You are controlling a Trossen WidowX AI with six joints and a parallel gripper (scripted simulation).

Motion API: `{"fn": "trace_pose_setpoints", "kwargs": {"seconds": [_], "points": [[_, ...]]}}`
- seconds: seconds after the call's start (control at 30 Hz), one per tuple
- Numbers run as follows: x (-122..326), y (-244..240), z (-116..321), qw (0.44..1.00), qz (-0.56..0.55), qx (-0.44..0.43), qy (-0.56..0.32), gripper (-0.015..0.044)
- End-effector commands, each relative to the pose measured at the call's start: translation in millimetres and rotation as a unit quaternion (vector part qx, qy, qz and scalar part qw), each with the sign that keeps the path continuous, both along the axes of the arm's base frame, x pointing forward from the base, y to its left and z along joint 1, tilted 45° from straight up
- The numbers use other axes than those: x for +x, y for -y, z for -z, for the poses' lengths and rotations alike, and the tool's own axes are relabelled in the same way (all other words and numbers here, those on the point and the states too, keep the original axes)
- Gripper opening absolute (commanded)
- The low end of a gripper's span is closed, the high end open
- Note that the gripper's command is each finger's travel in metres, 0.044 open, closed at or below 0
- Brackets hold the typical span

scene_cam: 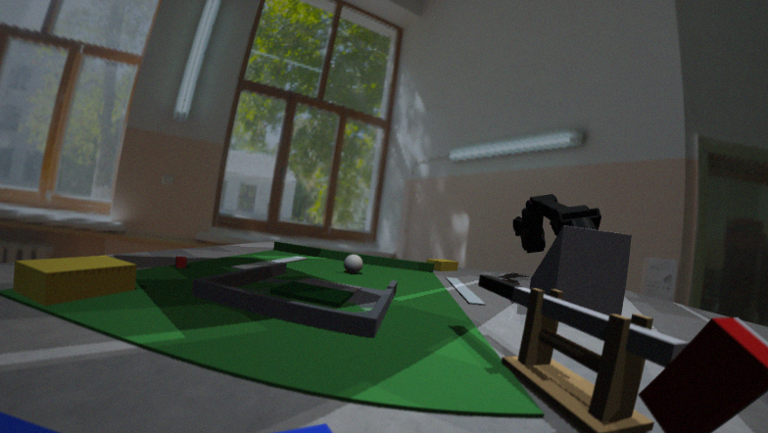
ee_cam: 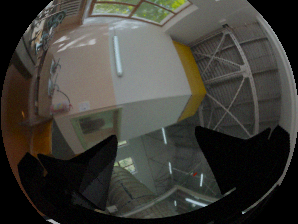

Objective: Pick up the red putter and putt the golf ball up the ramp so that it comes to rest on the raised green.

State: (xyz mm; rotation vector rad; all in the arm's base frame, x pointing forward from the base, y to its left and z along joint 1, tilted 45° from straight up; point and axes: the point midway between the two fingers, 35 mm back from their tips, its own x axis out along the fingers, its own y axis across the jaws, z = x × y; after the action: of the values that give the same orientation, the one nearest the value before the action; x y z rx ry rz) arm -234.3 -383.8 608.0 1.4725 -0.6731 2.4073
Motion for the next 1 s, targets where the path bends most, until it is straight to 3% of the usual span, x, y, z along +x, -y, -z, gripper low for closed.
{"fn": "trace_pose_setpoints", "kwargs": {"seconds": [0.0,0.37,0.97], "points": [[1,1,0,1.0,-0.001,0.001,0.0,0.0426],[81,67,13,0.988,-0.129,0.076,0.026,0.044],[288,134,62,0.899,-0.367,0.237,0.044,0.044]]}}
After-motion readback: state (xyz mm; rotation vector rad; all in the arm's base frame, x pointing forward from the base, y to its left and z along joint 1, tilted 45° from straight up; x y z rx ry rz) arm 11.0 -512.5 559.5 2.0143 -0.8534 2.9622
